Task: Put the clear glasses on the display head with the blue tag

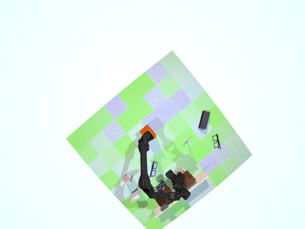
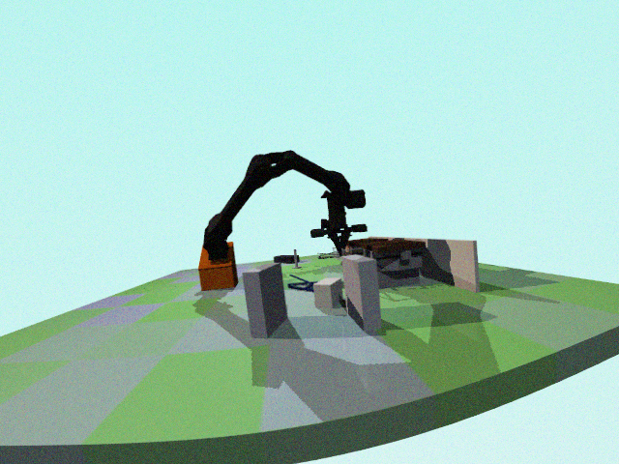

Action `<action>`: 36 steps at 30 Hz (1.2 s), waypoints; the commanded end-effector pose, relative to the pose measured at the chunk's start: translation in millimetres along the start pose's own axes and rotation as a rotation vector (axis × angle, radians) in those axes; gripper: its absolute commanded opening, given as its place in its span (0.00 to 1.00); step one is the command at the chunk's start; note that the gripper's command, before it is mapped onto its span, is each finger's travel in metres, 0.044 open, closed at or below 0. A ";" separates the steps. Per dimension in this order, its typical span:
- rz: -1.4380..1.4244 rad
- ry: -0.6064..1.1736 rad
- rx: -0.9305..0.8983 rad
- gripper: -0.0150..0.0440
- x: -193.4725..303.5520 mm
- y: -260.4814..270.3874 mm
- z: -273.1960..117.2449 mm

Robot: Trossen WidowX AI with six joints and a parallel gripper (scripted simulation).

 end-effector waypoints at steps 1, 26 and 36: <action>-0.003 0.005 0.002 0.25 -0.5 -2.0 0.3; -0.003 0.005 0.002 0.25 -0.3 -1.9 7.3; 0.002 0.000 0.002 0.44 0.2 -2.0 5.9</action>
Point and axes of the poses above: the point midway between the two fingers, 35 mm back from their tips, its own z axis out along the fingers, its own y axis across the jaws, x = y × z, the point moved 9 cm from there along -z, back along the fingers, and after that the axes turned 7 degrees about z, right-handed, at the moved point
